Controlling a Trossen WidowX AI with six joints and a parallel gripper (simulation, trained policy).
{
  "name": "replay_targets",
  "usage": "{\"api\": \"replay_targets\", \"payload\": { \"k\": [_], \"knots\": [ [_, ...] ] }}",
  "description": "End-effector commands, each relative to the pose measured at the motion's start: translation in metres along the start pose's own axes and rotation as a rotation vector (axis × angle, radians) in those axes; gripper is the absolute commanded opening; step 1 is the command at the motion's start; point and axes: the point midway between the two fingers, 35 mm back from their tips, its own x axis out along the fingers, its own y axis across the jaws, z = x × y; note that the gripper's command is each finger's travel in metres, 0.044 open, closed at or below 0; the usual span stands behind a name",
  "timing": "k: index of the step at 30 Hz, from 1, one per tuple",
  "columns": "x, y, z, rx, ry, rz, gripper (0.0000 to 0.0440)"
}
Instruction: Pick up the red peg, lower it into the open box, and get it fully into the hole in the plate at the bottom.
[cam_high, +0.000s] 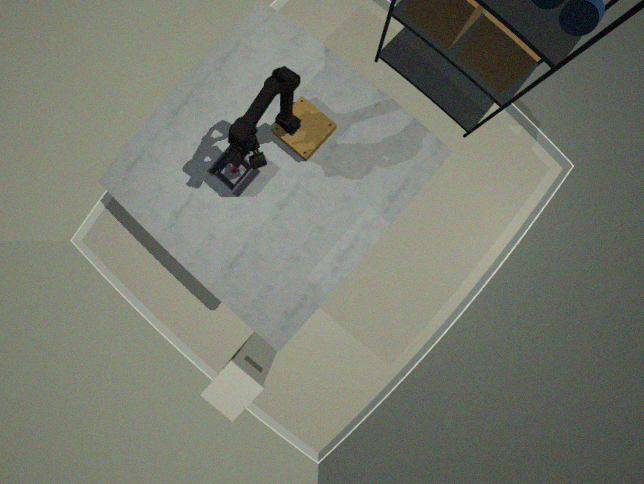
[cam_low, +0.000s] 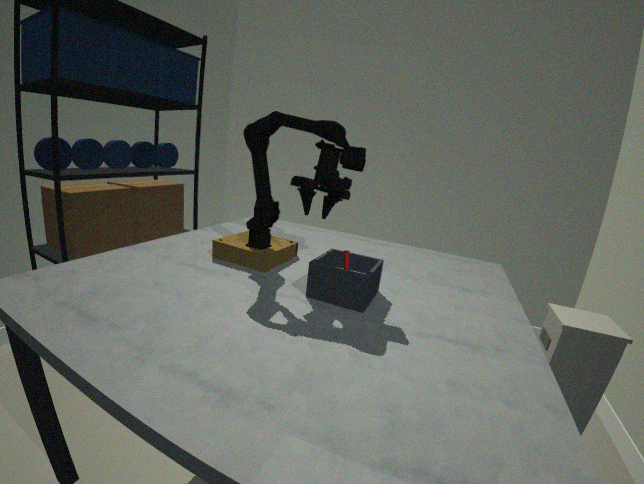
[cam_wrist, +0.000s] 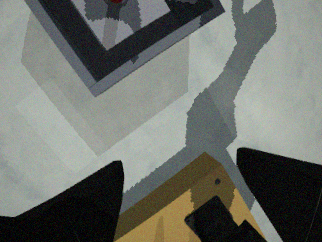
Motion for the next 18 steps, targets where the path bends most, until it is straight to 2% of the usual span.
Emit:
{"api": "replay_targets", "payload": {
  "k": [1, 18],
  "knots": [
    [-0.0028, -0.0009, -0.0020, 0.003, 0.004, 0.003, 0.0314],
    [-0.0084, -0.0079, -0.0113, -0.005, 0.024, -0.013, 0.0336]
  ]
}}
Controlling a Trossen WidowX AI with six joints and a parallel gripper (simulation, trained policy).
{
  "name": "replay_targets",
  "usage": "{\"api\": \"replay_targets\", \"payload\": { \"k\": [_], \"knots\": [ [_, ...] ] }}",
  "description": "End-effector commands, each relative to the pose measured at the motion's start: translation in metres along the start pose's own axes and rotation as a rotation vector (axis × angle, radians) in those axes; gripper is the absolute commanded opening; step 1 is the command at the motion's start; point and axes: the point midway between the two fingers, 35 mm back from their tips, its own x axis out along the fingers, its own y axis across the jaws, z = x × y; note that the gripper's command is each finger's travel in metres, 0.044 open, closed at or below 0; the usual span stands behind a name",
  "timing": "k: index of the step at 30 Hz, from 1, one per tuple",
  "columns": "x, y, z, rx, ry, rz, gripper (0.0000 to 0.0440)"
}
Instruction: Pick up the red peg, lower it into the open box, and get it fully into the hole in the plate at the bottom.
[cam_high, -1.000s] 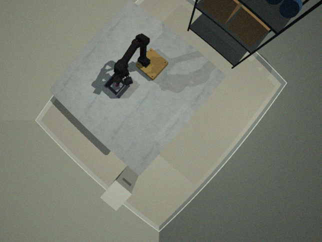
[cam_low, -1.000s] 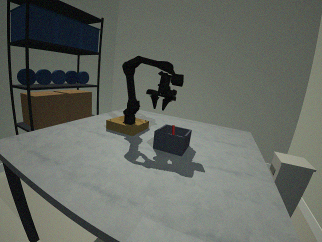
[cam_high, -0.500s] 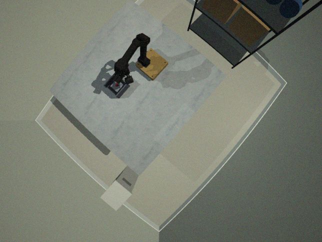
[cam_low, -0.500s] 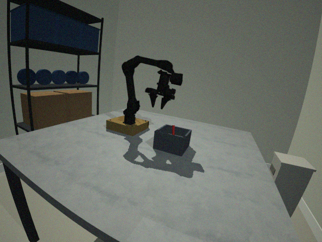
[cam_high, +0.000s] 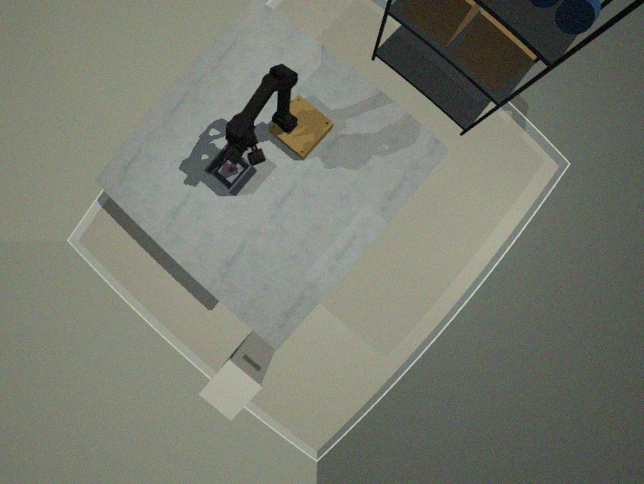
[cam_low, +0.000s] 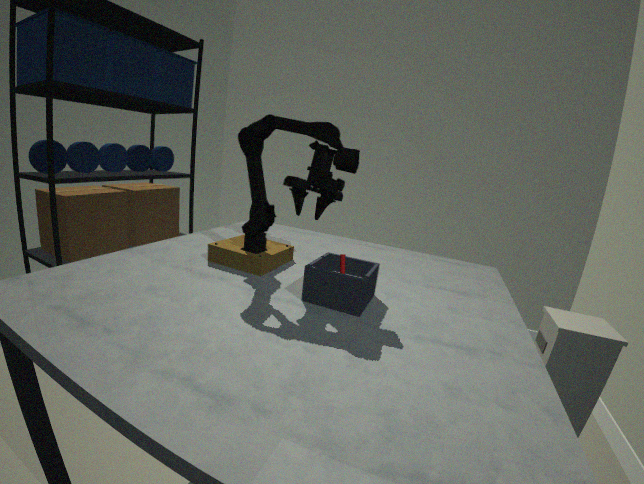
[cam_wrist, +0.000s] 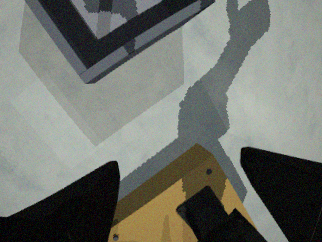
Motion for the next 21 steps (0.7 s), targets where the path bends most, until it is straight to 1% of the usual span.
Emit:
{"api": "replay_targets", "payload": {
  "k": [1, 21],
  "knots": [
    [-0.0021, -0.0012, -0.0021, 0.003, 0.004, 0.001, 0.0337],
    [-0.0072, -0.0039, -0.0034, -0.009, -0.013, 0.005, 0.0357]
  ]
}}
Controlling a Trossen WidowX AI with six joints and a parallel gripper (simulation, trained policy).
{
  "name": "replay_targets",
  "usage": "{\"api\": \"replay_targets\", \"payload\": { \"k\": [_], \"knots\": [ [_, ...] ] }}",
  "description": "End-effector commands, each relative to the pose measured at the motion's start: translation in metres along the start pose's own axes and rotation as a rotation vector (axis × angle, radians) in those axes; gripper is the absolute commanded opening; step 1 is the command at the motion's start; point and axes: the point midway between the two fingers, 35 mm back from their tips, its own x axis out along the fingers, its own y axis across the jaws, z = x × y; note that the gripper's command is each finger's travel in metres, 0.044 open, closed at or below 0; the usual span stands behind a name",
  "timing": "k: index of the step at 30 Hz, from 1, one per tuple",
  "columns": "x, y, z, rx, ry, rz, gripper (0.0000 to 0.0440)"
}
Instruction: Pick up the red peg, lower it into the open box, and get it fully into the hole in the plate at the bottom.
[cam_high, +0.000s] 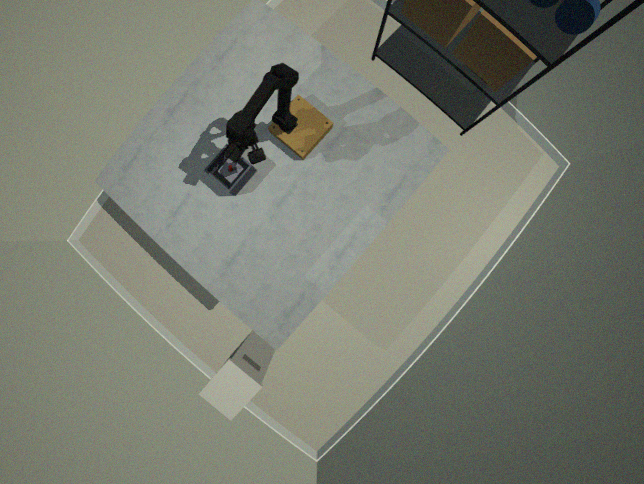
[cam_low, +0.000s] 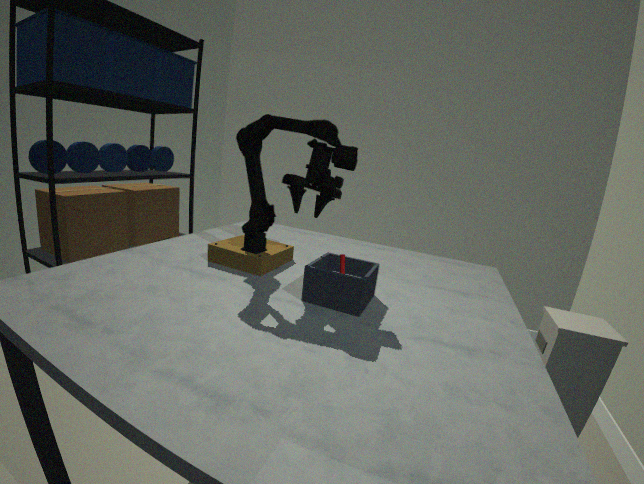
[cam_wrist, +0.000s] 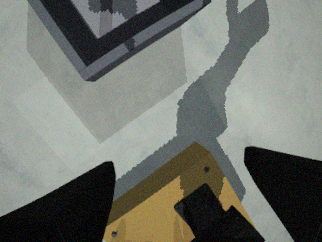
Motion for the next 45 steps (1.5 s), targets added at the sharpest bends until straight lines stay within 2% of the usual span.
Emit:
{"api": "replay_targets", "payload": {
  "k": [1, 45],
  "knots": [
    [-0.0020, -0.0008, 0.0004, -0.008, -0.007, -0.001, 0.0358],
    [-0.0100, -0.0008, 0.0054, -0.034, -0.044, 0.004, 0.0380]
  ]
}}
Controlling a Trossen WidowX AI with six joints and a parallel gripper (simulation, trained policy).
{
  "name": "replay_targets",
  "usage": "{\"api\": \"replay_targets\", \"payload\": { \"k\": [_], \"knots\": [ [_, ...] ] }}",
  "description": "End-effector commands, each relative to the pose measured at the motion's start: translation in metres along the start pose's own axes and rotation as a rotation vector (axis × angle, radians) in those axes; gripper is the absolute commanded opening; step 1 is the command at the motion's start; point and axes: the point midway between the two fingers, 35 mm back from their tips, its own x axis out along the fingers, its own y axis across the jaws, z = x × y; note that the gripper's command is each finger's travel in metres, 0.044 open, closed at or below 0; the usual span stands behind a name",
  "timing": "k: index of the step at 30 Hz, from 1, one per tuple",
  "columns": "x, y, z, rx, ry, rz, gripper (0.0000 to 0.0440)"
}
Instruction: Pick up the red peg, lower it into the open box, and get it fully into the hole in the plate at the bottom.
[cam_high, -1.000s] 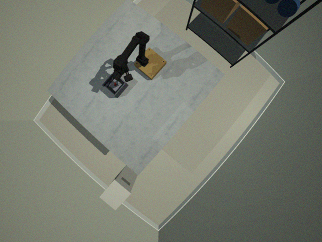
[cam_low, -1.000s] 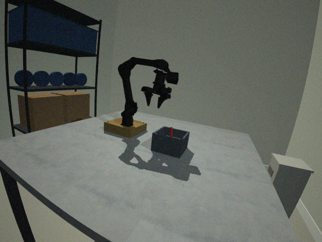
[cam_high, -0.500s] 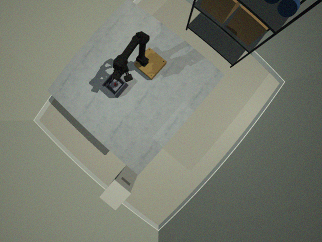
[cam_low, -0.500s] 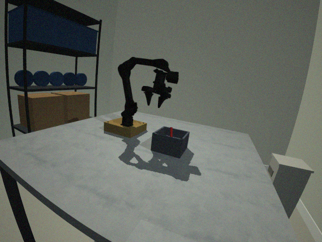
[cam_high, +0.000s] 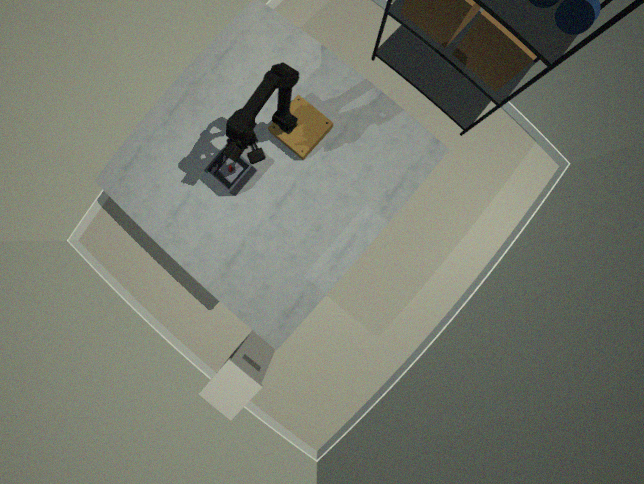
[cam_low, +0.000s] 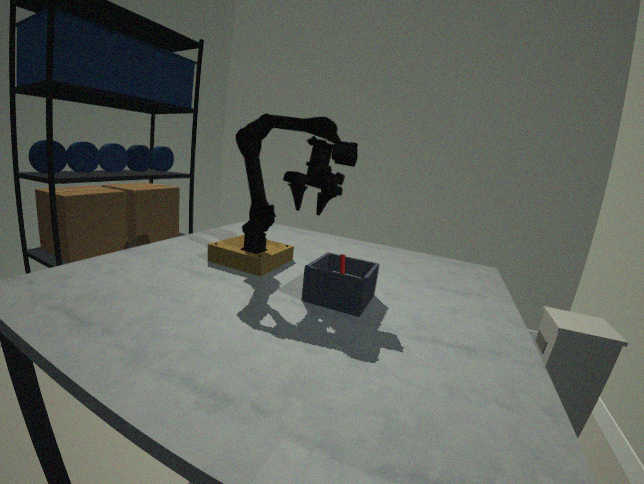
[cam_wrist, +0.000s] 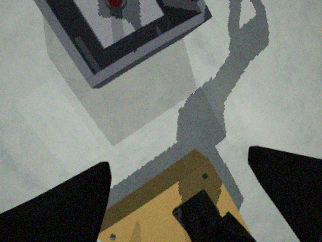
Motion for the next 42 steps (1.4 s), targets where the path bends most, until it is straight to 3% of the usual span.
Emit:
{"api": "replay_targets", "payload": {
  "k": [1, 42],
  "knots": [
    [-0.0015, -0.0005, 0.0010, -0.007, -0.004, -0.004, 0.0380],
    [-0.0048, 0.0018, 0.0049, -0.023, -0.014, -0.002, 0.0389]
  ]
}}
